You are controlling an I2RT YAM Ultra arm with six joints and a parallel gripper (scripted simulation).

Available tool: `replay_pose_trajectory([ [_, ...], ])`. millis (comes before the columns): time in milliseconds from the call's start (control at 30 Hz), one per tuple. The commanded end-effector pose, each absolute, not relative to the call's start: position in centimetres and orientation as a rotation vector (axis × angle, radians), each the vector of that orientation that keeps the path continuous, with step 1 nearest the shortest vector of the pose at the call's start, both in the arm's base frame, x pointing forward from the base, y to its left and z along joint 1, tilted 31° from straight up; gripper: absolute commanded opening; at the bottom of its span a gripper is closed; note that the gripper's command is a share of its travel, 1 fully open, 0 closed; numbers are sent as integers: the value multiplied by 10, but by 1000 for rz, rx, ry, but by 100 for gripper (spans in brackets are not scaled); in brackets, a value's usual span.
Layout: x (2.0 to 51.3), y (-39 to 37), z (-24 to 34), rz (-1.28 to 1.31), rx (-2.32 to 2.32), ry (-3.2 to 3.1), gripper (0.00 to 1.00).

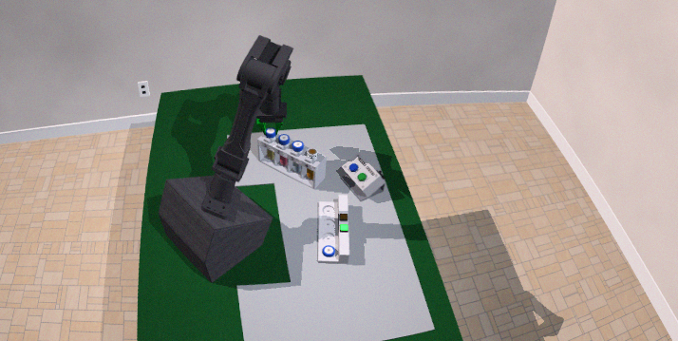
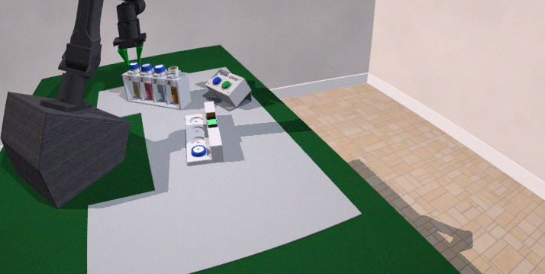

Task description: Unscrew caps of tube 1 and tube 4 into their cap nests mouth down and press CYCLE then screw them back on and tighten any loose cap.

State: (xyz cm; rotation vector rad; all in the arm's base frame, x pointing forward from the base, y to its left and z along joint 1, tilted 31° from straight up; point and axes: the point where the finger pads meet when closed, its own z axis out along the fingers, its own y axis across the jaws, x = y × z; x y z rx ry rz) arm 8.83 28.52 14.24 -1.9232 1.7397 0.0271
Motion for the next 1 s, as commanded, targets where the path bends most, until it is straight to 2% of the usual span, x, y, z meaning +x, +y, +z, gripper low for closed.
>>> replay_pose_trajectory([
  [0, 88, 286, 145, 112, -1728, 1932, 0],
  [467, 88, 286, 144, 326, -1093, 2386, 0],
  [967, 88, 286, 144, 567, -148, 2707, 0],
])
